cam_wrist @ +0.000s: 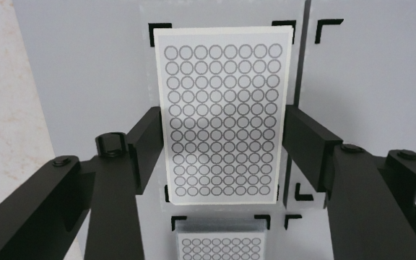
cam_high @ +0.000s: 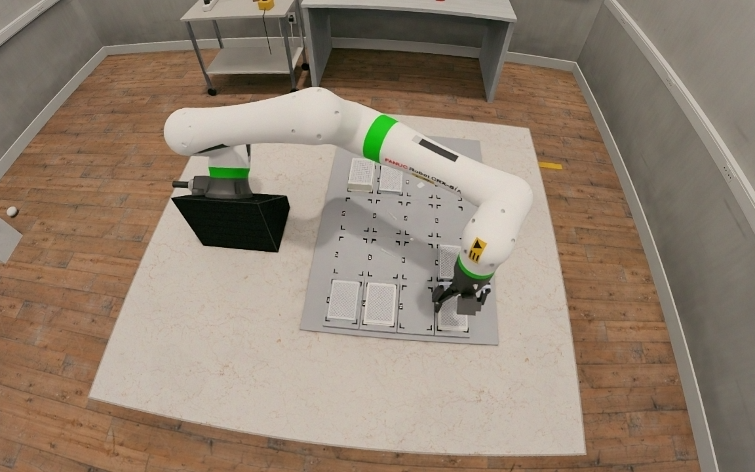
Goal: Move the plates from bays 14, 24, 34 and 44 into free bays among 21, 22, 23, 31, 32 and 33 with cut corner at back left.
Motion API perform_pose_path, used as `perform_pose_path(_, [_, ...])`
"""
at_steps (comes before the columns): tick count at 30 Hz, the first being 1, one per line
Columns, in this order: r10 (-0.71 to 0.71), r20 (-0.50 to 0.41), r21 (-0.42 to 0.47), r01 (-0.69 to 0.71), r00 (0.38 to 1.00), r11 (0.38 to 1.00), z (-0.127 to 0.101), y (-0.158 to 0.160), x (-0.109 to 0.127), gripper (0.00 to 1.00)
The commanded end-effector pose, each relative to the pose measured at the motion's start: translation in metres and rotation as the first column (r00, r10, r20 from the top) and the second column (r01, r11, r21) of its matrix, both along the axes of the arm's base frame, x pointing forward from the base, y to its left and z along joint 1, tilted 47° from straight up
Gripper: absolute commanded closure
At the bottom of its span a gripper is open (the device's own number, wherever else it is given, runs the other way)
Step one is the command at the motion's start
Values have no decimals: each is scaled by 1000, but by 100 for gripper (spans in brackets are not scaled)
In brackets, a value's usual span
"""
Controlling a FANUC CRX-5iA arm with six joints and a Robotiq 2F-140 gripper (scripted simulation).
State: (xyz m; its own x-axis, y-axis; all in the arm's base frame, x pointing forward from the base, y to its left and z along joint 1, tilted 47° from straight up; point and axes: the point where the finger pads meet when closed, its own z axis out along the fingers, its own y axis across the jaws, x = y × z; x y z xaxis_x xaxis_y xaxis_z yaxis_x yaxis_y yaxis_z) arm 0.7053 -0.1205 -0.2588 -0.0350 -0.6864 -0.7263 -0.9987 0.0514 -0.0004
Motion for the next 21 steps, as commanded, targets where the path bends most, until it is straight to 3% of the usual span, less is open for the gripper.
perform_pose_path(1, [-2, 2, -2, 2, 1000, 1000, 2, -3, 1, 90])
perform_pose_path(21, [-2, 2, -2, 2, 1000, 1000, 6, -7, 0, 90])
